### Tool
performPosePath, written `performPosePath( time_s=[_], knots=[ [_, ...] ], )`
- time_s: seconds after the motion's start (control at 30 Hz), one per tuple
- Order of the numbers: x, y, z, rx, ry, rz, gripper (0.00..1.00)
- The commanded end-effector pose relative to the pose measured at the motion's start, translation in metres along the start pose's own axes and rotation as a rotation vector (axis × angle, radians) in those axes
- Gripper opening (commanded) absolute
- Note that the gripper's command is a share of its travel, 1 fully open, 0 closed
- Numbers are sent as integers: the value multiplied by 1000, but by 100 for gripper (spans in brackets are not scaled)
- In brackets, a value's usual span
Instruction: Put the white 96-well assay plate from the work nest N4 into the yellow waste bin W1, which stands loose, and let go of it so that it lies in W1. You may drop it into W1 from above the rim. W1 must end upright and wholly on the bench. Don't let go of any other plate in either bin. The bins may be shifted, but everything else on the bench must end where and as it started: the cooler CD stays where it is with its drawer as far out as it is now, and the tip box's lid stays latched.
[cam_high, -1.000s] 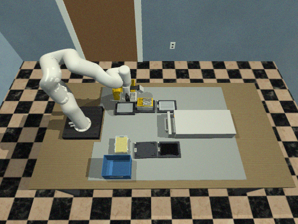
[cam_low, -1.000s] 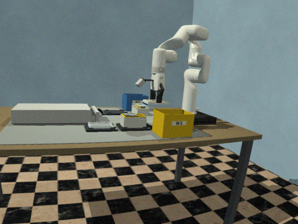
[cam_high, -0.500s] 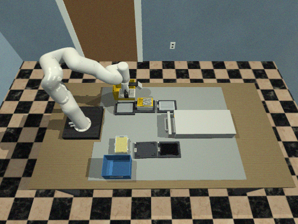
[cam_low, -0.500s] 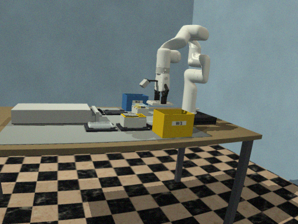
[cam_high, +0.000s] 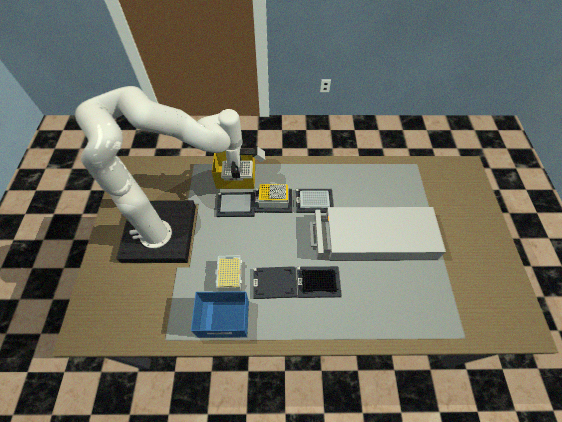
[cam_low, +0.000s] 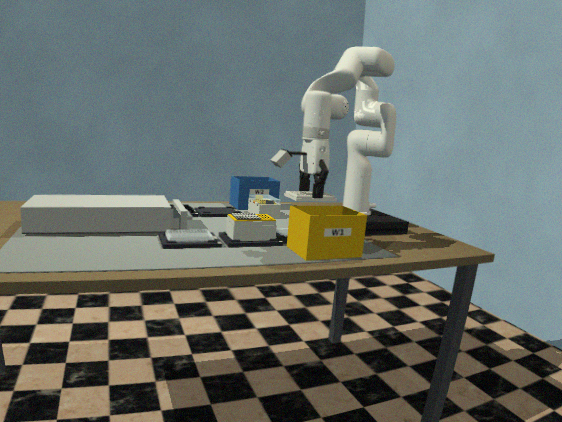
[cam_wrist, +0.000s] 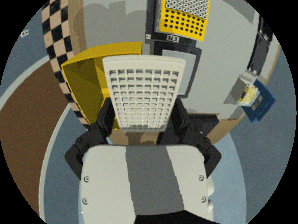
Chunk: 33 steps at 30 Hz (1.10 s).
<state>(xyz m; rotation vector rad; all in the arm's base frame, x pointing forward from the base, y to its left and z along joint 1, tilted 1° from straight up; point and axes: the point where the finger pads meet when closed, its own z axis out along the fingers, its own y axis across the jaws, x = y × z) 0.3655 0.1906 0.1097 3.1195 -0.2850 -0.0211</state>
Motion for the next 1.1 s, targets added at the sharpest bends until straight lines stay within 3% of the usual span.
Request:
performPosePath(
  time_s=[0.0,0.87,1.07],
  knots=[
    [-1,-8,-2,2,3,0,0],
    [-23,-69,-2,3,3,0,0],
    [-23,-70,-2,3,3,0,0]
  ],
)
